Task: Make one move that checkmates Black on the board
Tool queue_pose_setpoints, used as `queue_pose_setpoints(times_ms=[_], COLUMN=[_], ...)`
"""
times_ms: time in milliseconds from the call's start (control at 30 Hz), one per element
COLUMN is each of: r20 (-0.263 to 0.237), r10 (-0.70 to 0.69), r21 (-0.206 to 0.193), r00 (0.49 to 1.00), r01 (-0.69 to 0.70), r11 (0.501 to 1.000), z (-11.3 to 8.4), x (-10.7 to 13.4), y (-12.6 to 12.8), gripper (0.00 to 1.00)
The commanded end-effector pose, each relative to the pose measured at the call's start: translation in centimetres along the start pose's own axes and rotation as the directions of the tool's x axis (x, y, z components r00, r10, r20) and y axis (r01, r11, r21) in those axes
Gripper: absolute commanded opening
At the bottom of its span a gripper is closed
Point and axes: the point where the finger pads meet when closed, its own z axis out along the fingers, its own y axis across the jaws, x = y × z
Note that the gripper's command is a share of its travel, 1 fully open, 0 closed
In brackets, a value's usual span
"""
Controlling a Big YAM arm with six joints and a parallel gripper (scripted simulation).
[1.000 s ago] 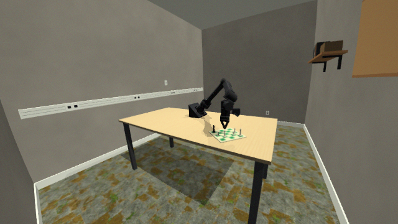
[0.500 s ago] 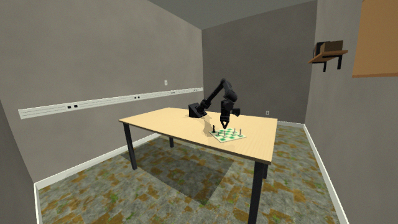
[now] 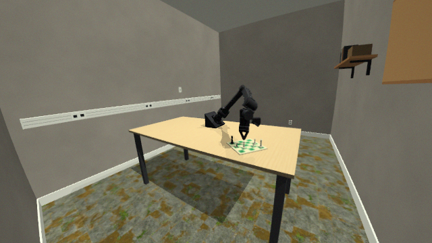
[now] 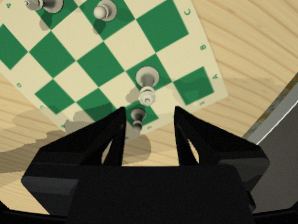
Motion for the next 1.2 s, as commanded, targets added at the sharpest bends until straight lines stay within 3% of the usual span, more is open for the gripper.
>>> queue_pose_setpoints(times_ms=[0,1167], r20=[0.000,0.001], r10=[0.004,-0.009], r21=[-0.024,-0.027], r00=[1.000,1.000], r01=[-0.004,0.009], r11=[1.000,1.000], z=[1.83,1.84], x=[-0.25,0.05], y=[0.21,0.46], gripper=[0.40,0.40])
